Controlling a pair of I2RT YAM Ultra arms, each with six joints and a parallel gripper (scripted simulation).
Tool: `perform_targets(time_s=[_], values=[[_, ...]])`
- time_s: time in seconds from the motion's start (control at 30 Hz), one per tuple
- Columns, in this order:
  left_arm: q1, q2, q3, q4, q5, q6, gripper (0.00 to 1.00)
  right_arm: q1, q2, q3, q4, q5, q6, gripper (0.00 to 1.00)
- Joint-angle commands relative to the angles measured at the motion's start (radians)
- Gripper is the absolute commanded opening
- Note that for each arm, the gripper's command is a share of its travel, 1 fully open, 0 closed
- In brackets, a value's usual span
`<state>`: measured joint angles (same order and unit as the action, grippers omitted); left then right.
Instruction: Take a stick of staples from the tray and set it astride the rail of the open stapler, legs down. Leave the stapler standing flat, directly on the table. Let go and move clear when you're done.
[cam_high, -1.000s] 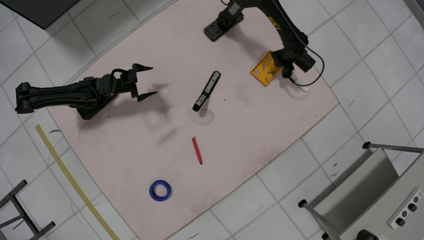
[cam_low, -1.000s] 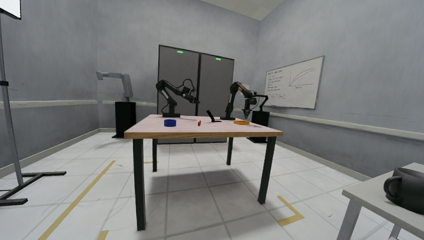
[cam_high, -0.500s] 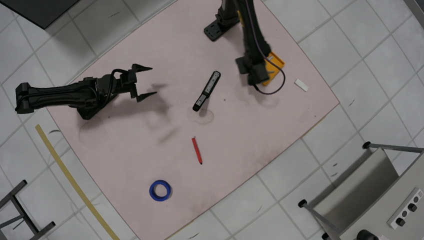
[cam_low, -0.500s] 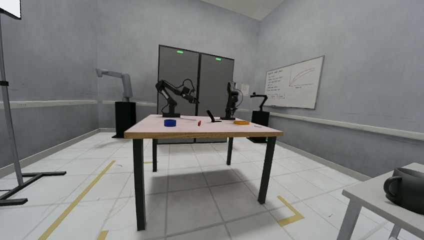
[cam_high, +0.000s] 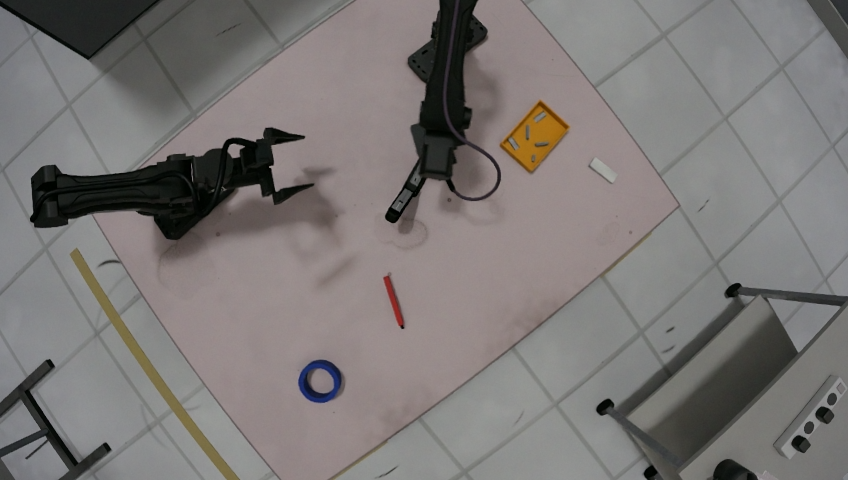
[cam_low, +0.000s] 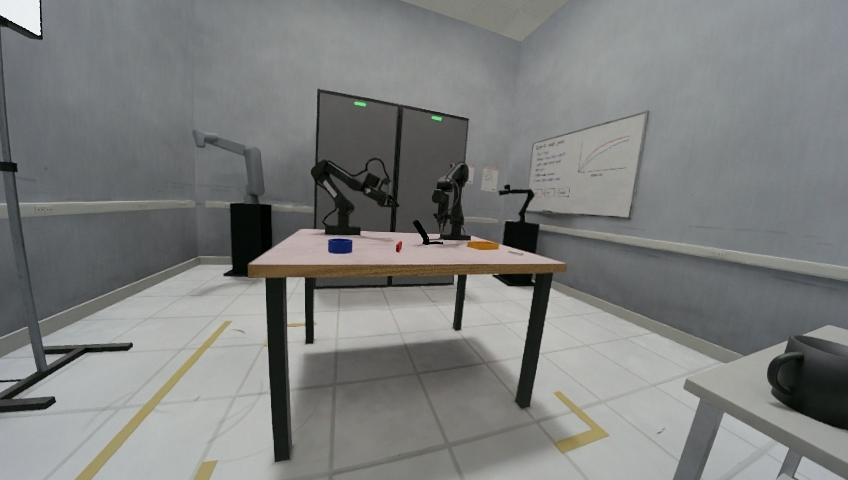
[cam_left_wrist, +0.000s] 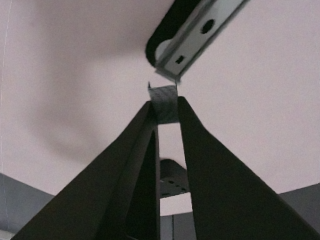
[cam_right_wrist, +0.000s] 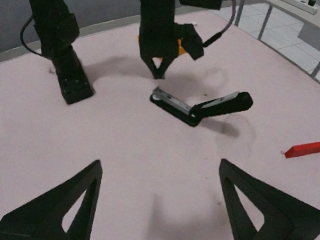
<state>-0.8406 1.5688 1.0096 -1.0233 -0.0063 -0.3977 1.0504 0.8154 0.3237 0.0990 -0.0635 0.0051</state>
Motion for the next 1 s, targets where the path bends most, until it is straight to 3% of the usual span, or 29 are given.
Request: perform_targets(time_s=[0.0, 0.3, 0.73, 0.97], values=[[-0.043, 0.015, 0.043, 0.003, -0.037, -0.079, 0.06, -0.002, -0.018, 0.002, 0.002, -0.002, -0.002, 1.00], [-0.057, 0.020, 0.048, 0.001, -0.030, 0.019, 0.06, -0.002, -0.018, 0.002, 0.002, -0.002, -0.002, 1.00], [-0.044, 0.008, 0.034, 0.002, -0.017, 0.599, 0.06, -0.002, -0.018, 0.002, 0.002, -0.002, -0.002, 1.00], [-0.034, 0.018, 0.046, -0.005, -0.005, 0.726, 0.06, -0.002, -0.018, 0.002, 0.002, -0.002, -0.002, 1.00]])
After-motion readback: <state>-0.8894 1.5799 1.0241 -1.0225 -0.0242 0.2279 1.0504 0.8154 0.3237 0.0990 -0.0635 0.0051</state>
